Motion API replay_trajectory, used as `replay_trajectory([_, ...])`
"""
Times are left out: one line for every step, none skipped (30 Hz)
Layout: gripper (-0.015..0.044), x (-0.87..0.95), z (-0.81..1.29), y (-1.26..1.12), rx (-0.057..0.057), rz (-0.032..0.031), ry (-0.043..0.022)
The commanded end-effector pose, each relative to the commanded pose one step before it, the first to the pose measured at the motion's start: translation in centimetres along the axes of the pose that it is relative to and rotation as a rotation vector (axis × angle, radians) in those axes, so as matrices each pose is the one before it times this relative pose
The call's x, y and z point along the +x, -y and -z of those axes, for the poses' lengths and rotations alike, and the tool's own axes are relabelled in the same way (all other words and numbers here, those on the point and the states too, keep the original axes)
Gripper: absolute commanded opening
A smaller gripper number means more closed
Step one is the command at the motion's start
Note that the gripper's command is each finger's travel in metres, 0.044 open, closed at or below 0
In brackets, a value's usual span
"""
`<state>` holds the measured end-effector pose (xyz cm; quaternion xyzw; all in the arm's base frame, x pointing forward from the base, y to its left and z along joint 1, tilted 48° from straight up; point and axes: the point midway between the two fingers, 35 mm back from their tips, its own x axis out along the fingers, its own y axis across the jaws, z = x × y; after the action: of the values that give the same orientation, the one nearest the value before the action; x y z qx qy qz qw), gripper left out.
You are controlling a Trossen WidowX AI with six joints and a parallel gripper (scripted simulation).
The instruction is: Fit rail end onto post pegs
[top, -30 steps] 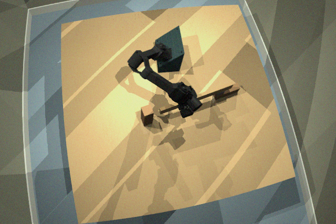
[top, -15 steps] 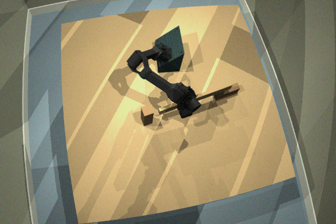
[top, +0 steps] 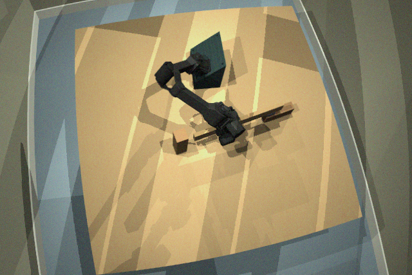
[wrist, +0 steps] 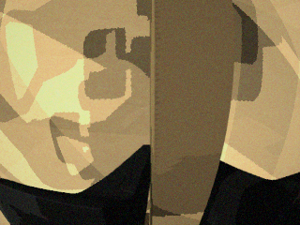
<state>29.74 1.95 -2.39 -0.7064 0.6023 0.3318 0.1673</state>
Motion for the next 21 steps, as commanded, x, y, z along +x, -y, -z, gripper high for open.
replay_trajectory([0.0000, -0.210, 0.029, 0.112, -0.0021, 0.00899, 0.00568])
replay_trajectory([0.0000, 0.010, 0.032, 0.002, 0.0000, 0.00000, -0.00002])
replay_trajectory([0.0000, 0.009, 0.031, 0.002, 0.0000, 0.00000, -0.00002])
replay_trajectory([0.0000, 0.009, 0.030, 0.002, 0.0000, 0.00000, -0.00002])
replay_trajectory([0.0000, 0.009, 0.032, 0.002, 0.0000, -0.00001, -0.00002])
replay_trajectory([0.0000, 0.009, 0.032, 0.002, 0.0000, -0.00001, -0.00002])
replay_trajectory([0.0000, 0.008, 0.032, 0.002, 0.0000, -0.00001, -0.00002])
replay_trajectory([0.0000, 0.007, 0.032, 0.002, 0.0000, -0.00001, -0.00002])
replay_trajectory([0.0000, 0.006, 0.033, 0.002, 0.0000, -0.00001, -0.00002])
replay_trajectory([0.0000, 0.005, 0.031, 0.001, 0.0000, 0.00000, -0.00002])
replay_trajectory([0.0000, 0.003, 0.032, 0.001, 0.0000, 0.00000, -0.00002])
replay_trajectory([0.0000, 0.002, 0.032, 0.001, 0.0000, 0.00000, -0.00002])
replay_trajectory([0.0000, 0.001, 0.032, 0.001, 0.0000, 0.00000, -0.00002])
replay_trajectory([0.0000, 0.001, 0.031, 0.001, 0.0000, 0.00000, -0.00002])
replay_trajectory([0.0000, 0.000, 0.033, 0.001, 0.0000, -0.00001, -0.00002])
replay_trajectory([0.0000, 0.000, 0.032, 0.001, 0.0000, -0.00001, -0.00002])
replay_trajectory([0.0000, 0.001, 0.031, 0.001, 0.0000, -0.00001, -0.00002])
replay_trajectory([0.0000, 0.001, 0.033, 0.001, 0.0000, -0.00001, -0.00002])
replay_trajectory([0.0000, 0.001, 0.033, 0.001, 0.0000, -0.00001, -0.00002])
replay_trajectory([0.0000, 0.002, 0.033, 0.001, 0.0000, -0.00001, -0.00002])
replay_trajectory([0.0000, 0.002, 0.031, 0.001, 0.0000, -0.00001, -0.00002])
